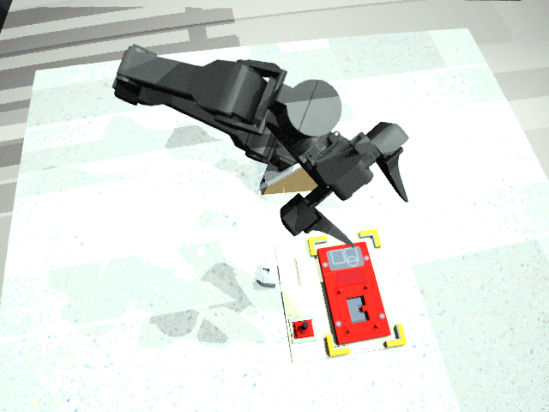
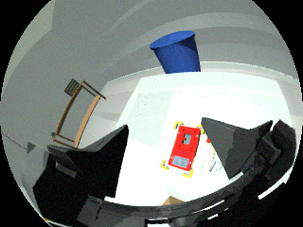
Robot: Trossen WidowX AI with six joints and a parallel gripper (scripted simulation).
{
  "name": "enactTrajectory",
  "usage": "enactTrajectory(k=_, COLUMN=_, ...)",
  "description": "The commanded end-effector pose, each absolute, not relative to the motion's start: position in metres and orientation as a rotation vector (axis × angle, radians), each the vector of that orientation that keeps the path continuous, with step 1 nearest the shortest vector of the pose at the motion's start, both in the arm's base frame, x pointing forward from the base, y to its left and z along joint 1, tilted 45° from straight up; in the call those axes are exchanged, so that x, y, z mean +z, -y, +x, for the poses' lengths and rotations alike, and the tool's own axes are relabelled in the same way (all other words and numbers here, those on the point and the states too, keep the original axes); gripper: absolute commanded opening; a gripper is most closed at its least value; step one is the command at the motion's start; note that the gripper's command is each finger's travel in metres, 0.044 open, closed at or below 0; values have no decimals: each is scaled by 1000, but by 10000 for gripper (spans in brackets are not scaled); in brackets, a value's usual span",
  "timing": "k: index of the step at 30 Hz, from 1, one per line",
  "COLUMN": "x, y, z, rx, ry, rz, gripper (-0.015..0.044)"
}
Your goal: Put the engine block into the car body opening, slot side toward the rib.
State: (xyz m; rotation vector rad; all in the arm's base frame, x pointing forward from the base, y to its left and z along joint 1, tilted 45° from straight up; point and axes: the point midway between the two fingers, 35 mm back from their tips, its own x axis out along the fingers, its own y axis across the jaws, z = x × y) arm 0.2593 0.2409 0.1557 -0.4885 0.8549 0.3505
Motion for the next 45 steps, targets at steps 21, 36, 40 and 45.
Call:
enactTrajectory(k=21, x=95, y=-101, z=272, rx=283, ry=-1240, rz=-1209, gripper=440)
enactTrajectory(k=36, x=79, y=-24, z=254, rx=431, ry=-1573, rz=-1554, gripper=440)
enactTrajectory(k=40, x=77, y=-6, z=246, rx=502, ry=-1668, rz=-1628, gripper=440)
enactTrajectory(k=45, x=76, y=6, z=242, rx=553, ry=-1727, rz=-1668, gripper=440)
